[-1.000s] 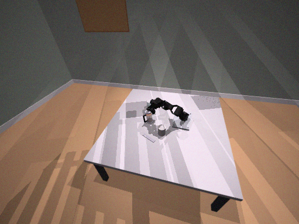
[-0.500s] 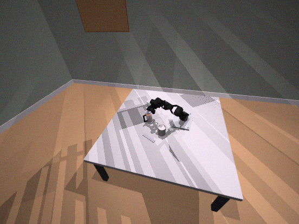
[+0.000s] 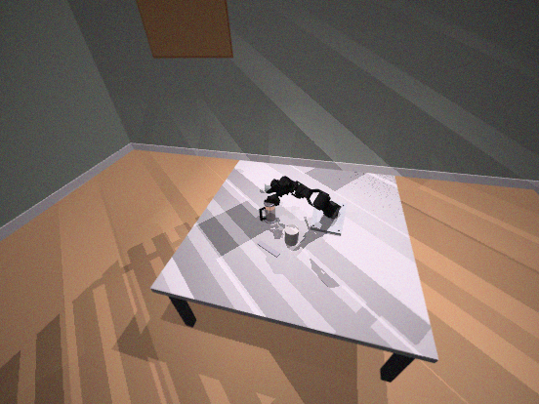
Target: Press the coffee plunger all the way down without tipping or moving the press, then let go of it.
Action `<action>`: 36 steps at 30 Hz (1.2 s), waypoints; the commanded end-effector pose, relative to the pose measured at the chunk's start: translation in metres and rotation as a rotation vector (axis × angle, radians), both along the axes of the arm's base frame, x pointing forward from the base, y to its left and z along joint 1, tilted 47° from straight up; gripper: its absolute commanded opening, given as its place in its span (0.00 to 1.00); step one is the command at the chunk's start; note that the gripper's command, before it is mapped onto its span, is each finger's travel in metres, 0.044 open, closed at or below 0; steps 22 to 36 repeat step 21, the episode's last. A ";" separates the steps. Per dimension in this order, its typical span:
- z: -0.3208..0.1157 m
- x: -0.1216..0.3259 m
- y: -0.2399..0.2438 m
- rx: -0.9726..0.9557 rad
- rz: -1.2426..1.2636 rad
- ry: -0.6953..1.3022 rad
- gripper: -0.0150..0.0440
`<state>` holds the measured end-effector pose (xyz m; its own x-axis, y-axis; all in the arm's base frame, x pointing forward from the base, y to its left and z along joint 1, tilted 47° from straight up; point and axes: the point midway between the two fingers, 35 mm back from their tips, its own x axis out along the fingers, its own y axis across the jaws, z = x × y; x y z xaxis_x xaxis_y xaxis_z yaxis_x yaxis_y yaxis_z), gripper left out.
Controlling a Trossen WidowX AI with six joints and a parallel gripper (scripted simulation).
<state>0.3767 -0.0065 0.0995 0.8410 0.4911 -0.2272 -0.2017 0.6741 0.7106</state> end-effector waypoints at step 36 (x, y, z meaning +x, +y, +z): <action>0.054 -0.019 -0.057 -0.002 0.005 0.015 1.00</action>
